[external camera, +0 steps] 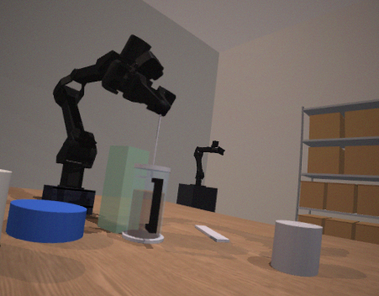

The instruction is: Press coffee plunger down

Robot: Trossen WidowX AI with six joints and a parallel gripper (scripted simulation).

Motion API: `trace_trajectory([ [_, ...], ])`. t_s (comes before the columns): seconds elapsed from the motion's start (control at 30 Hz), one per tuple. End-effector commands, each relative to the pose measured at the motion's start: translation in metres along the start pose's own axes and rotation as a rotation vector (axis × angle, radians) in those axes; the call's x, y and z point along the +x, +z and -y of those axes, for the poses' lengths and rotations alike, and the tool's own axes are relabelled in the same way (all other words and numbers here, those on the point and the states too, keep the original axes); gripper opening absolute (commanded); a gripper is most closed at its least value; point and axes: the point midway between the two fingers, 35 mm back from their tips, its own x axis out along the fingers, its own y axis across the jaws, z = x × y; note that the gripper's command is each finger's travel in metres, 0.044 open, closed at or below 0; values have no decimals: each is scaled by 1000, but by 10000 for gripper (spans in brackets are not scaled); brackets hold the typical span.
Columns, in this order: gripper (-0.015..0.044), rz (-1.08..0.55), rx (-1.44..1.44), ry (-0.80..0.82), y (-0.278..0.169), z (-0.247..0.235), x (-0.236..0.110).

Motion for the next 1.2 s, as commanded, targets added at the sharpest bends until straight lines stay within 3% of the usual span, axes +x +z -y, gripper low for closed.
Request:
trace_trajectory([
  [0.0,122,-2,3,0,-1,0,1],
  [1.17,122,-2,3,0,-41,0,34],
])
